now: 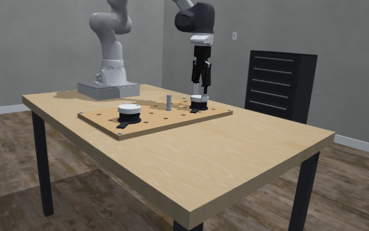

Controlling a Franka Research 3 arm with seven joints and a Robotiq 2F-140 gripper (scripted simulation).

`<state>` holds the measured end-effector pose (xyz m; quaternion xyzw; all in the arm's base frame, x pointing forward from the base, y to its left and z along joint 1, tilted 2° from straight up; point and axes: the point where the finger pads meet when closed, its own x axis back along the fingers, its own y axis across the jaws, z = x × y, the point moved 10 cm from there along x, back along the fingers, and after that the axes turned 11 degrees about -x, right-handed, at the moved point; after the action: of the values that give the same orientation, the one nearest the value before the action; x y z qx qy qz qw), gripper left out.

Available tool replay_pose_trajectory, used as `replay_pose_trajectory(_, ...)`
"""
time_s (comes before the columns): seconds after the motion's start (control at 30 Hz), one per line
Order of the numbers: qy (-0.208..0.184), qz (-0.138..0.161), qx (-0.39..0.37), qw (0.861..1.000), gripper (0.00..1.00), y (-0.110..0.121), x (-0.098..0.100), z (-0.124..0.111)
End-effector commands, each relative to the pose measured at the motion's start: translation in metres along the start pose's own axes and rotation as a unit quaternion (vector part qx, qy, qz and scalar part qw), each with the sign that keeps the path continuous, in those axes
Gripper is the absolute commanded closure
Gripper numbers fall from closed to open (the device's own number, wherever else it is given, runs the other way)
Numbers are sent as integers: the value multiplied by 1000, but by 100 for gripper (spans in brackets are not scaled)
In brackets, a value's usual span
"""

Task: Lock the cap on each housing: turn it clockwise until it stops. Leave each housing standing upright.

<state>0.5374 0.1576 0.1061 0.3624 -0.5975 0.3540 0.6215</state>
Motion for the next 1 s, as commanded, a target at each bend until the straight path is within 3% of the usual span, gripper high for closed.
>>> replay_pose_trajectory(0.0, 1, 0, 0, 1000, 90, 1, -1, 0)
replay_pose_trajectory(0.97, 1, 0, 6, 1000, 90, -3, -1, 16)
